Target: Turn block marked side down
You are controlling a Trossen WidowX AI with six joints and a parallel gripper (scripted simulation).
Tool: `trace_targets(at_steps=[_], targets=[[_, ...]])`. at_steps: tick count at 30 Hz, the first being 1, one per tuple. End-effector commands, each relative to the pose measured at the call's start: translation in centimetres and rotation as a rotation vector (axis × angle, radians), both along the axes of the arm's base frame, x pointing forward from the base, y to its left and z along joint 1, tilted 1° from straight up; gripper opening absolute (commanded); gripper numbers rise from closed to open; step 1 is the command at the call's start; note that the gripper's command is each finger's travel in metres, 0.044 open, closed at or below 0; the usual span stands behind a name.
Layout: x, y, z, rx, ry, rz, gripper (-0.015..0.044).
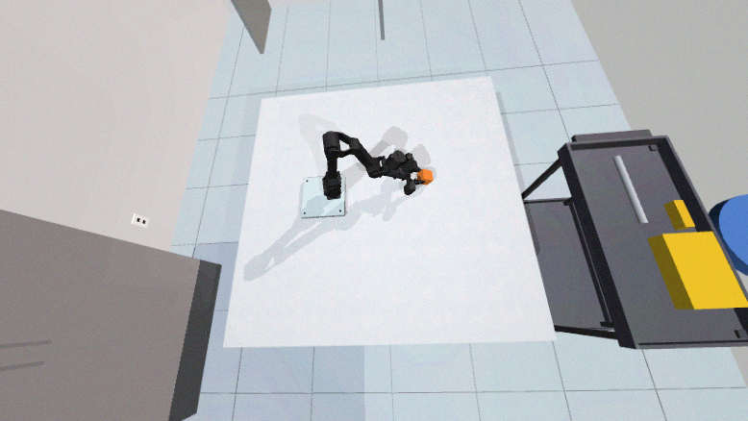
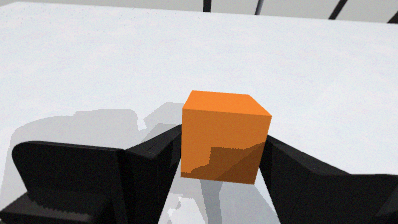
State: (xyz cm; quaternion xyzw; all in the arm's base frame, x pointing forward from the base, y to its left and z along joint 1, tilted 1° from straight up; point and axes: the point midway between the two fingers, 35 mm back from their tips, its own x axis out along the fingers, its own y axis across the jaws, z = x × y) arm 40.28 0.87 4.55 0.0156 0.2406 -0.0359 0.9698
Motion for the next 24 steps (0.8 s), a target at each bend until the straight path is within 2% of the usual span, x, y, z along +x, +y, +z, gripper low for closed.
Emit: trace_targets(at_steps=[1,10,24], targets=[[0.09,-0.03,0.25,0.001,-0.016,-0.005,0.0000],[0.09,-0.03,0.25,0.001,-0.016,-0.005,0.0000],[0.09,-0.03,0.25,0.001,-0.016,-0.005,0.0367]])
